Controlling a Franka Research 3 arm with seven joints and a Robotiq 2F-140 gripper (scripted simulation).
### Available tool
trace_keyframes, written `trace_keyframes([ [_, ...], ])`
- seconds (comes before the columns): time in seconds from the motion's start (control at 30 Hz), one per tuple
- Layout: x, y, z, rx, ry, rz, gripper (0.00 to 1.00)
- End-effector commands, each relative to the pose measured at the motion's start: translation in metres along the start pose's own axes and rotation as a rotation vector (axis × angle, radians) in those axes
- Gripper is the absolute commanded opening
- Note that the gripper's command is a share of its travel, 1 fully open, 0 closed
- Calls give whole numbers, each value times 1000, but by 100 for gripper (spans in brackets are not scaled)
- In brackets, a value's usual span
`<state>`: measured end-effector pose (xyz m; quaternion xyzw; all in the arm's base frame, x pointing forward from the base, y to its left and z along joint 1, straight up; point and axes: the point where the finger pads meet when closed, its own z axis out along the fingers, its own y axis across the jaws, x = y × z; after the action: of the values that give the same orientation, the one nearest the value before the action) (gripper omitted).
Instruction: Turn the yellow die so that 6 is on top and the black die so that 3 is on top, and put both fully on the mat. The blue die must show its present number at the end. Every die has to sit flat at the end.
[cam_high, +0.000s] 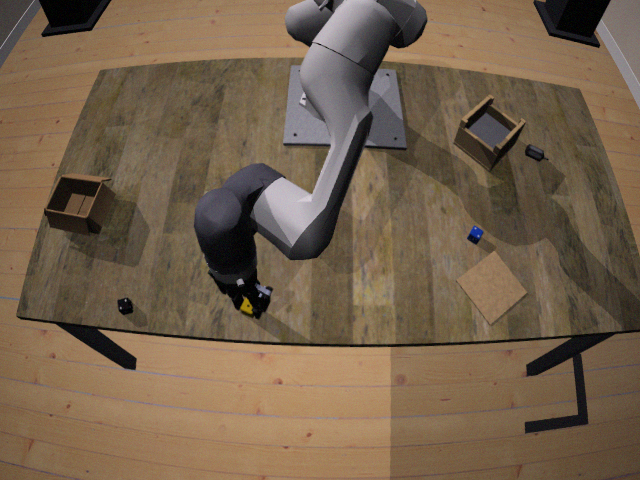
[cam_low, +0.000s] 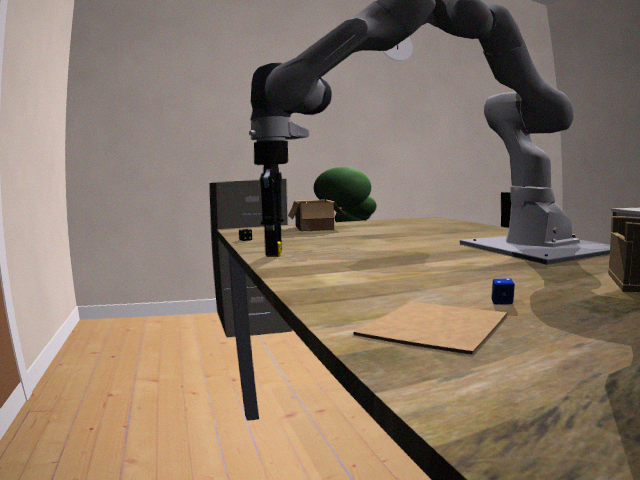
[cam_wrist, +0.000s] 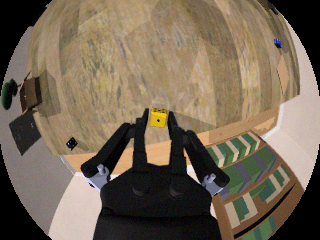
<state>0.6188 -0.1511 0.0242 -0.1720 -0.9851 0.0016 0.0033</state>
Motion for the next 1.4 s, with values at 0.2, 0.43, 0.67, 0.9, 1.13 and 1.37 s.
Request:
trace_keyframes([
  [0.2, 0, 0, 1, -2, 0, 0, 24],
  [0.43, 0, 0, 1, -2, 0, 0, 24],
  [0.67, 0, 0, 1, -2, 0, 0, 24],
  [0.9, 0, 0, 1, -2, 0, 0, 24],
  [1.13, 0, 0, 1, -2, 0, 0, 24],
  [1.37, 0, 0, -8, -2, 0, 0, 24],
])
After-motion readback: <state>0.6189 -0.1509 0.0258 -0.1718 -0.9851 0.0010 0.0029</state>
